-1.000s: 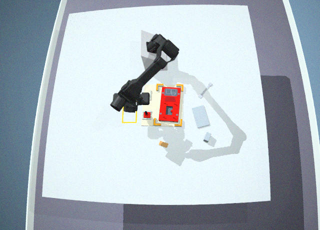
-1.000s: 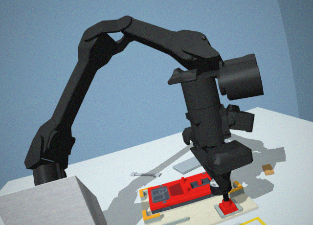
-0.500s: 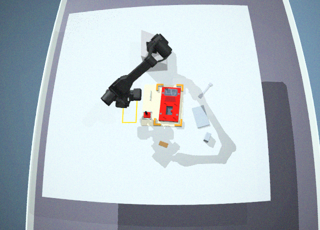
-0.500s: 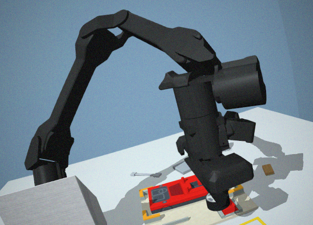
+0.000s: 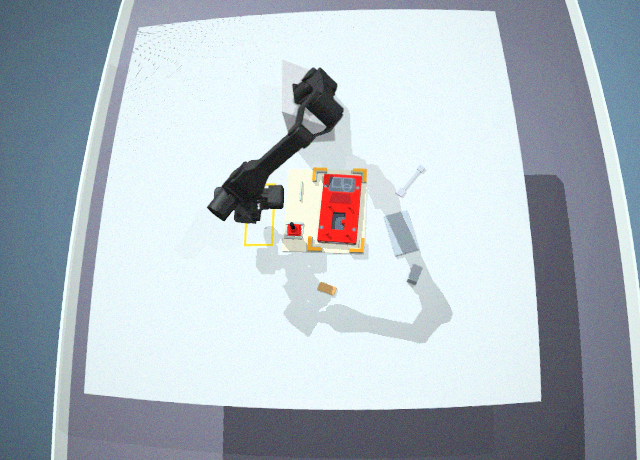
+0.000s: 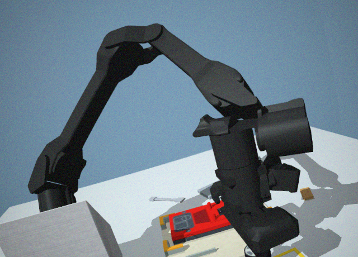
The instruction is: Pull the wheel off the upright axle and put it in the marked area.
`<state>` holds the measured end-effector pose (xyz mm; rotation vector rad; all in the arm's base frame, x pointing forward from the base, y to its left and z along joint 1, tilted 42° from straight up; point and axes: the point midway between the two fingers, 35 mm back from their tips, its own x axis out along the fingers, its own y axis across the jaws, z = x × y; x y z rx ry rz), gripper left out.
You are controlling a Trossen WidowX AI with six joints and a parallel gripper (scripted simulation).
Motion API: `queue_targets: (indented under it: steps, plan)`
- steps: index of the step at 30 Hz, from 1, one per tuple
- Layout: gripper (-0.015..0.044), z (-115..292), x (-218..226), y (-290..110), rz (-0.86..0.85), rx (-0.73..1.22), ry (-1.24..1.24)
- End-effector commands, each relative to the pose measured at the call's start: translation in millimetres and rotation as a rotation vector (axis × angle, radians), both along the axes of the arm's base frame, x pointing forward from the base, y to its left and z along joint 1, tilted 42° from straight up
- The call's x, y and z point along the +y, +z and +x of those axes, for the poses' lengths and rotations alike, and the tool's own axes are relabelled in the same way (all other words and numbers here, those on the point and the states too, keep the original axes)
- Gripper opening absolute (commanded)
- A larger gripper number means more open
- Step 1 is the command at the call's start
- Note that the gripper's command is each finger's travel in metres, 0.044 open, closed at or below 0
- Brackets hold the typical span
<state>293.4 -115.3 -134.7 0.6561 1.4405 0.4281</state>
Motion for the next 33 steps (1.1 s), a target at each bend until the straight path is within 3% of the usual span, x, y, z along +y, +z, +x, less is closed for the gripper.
queue_targets:
  steps: [1,9,21,28,32,33]
  plan:
    - [0.0000,-0.6,23.2,-22.1,0.014,0.012,0.000]
    - [0.0000,-0.4,40.9,-40.2,0.017,0.012,0.001]
    - [0.0300,-1.5,34.4,-33.8,0.015,0.017,0.009]
    - [0.0300,-6.6,-1.0,6.4,0.014,0.012,0.001]
    - [0.0300,-6.9,-2.3,8.0,0.014,0.012,0.001]
    - [0.0326,-6.6,1.4,4.3,0.016,0.010,-0.009]
